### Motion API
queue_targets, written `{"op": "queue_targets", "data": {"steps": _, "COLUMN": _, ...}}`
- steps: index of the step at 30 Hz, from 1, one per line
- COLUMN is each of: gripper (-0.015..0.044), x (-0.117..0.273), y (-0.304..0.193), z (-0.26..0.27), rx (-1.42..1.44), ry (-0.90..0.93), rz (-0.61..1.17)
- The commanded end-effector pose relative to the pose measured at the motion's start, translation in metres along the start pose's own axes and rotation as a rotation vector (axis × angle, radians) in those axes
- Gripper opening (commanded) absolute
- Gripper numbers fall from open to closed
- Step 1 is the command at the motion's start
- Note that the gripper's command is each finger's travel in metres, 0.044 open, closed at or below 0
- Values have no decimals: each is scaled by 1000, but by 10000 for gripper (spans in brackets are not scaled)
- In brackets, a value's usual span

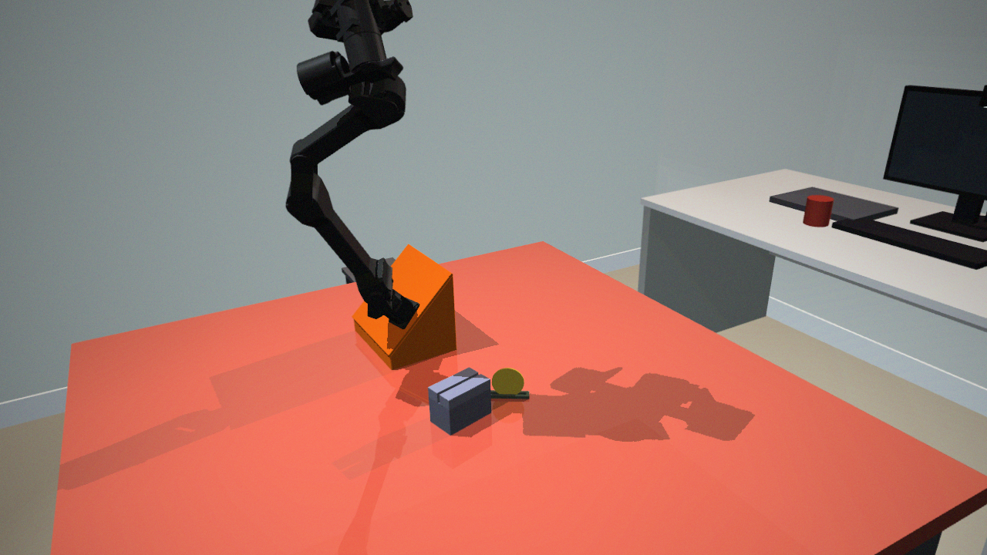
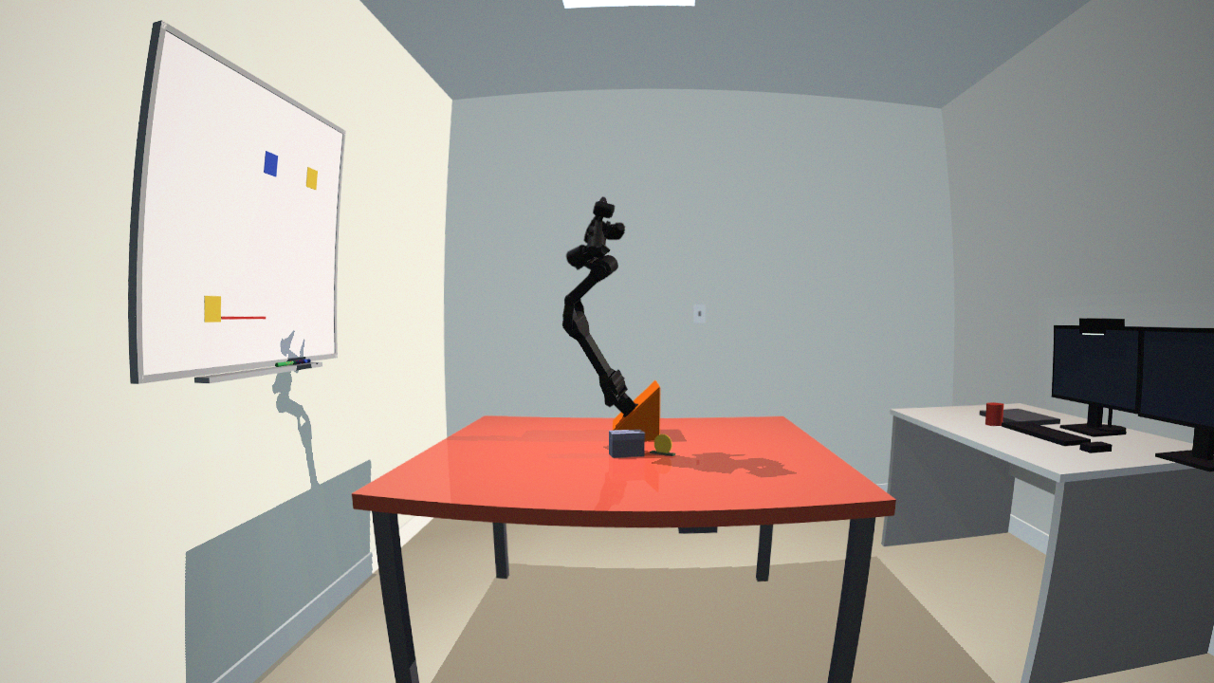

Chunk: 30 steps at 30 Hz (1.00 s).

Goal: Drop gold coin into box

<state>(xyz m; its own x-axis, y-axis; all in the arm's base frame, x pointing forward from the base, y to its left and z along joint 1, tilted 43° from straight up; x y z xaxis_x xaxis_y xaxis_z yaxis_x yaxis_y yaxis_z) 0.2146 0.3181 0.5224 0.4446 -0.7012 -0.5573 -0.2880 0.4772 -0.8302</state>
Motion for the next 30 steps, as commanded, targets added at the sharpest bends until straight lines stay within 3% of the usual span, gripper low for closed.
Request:
{"op": "queue_targets", "data": {"steps": 1, "gripper": 374, "x": 0, "y": 0, "z": 1, "rx": -9, "ry": 5, "rz": 1}}
{"op": "queue_targets", "data": {"steps": 9, "gripper": 164, "x": 34, "y": 35, "z": 68, "rx": -483, "ry": 323, "rz": 71}}
{"op": "queue_targets", "data": {"steps": 19, "gripper": 161, "x": 110, "y": 99, "z": 142, "rx": -1113, "ry": 828, "rz": 346}}
{"op": "queue_targets", "data": {"steps": 30, "gripper": 161, "x": 228, "y": 187, "z": 168, "rx": -1580, "ry": 1464, "rz": 867}}
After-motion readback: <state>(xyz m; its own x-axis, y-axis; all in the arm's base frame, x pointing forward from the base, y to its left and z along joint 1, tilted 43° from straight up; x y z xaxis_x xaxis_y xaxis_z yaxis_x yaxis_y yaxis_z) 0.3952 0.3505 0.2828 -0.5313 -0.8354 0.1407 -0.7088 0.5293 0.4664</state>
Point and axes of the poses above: the point midway between the two fingers, 35 mm back from their tips, its own x axis back along the fingers, its own z axis across the jaws, y = z × x, the point moved 6 cm from there along x, back along the fingers, and after that the axes turned 14 degrees about -x, right-handed, at the moved point
